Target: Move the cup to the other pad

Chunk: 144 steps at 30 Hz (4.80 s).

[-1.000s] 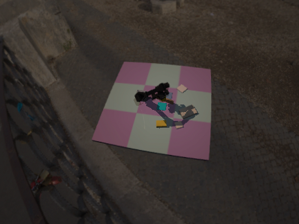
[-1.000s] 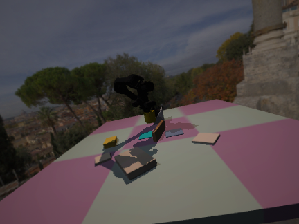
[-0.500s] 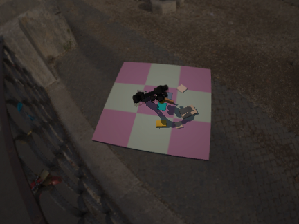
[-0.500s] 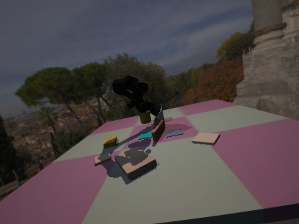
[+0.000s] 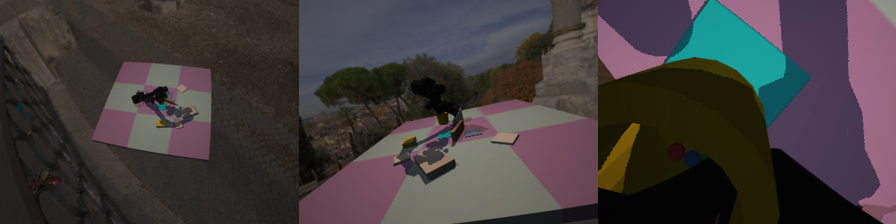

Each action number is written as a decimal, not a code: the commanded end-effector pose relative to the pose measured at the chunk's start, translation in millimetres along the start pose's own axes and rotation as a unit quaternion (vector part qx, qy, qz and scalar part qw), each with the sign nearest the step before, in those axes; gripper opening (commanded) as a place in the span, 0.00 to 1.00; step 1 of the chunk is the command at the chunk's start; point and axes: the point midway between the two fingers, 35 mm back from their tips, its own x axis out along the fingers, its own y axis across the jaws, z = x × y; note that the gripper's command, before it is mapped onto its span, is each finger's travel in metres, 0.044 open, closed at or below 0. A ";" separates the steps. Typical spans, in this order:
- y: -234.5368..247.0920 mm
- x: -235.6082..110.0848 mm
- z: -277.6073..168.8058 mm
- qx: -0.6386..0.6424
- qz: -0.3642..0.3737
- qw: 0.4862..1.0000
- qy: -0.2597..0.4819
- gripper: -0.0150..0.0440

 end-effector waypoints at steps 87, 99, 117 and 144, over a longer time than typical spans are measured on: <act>-0.7 61.3 2.0 0.001 0.001 1.000 -0.001 0.50; -0.5 45.2 1.5 0.000 0.002 1.000 -0.001 0.50; -3.1 20.7 1.0 -0.001 0.002 1.000 -0.003 0.50; -5.0 -26.2 0.6 -0.020 0.016 1.000 -0.007 1.00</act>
